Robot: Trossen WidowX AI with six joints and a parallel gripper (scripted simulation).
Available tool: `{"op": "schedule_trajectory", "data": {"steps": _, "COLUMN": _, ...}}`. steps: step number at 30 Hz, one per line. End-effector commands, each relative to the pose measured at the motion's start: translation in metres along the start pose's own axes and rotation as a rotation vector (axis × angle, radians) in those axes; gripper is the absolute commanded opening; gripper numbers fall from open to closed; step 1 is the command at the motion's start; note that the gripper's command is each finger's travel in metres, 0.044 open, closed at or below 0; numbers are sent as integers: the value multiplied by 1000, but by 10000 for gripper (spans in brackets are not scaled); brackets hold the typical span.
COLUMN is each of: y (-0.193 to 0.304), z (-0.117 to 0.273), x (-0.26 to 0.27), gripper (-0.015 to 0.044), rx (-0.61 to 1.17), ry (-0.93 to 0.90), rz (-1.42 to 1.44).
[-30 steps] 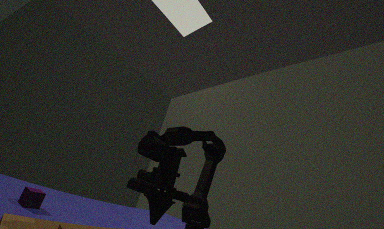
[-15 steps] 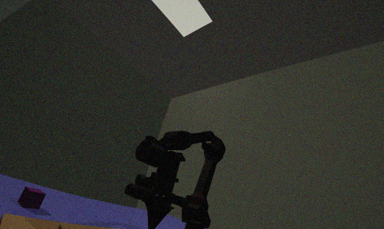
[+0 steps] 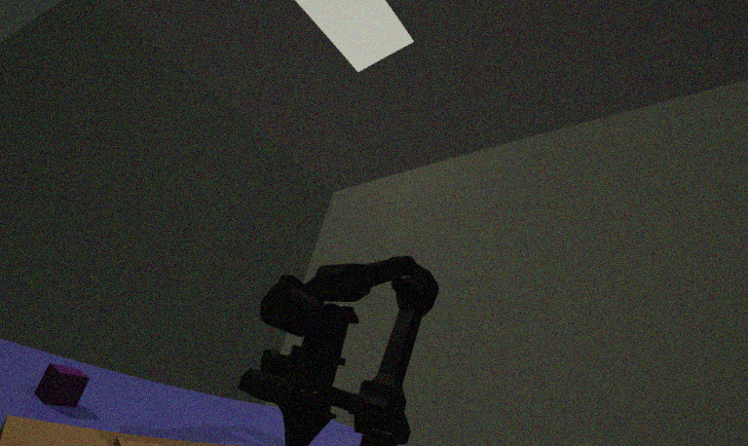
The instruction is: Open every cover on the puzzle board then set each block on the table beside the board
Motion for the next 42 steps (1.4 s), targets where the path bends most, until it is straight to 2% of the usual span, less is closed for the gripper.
{"op": "schedule_trajectory", "data": {"steps": 1, "y": 1, "z": -5, "x": -1, "gripper": 0, "rx": 5, "ry": 5, "rz": -1}}
{"op": "schedule_trajectory", "data": {"steps": 19, "y": 1, "z": -23, "x": -3, "gripper": 0, "rx": 5, "ry": 5, "rz": -1}}
{"op": "schedule_trajectory", "data": {"steps": 42, "y": 10, "z": -24, "x": 17, "gripper": 0, "rx": 6, "ry": 4, "rz": -1}}
Point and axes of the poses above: the point midway between the two fingers, 35 mm back from their tips, its own z axis back along the fingers, its own x axis across the jaws, y = z × x, the point moved 4 cm from there along z, back along the fingers, and after that the axes turned 10 degrees about -z, right-handed, at the moved point
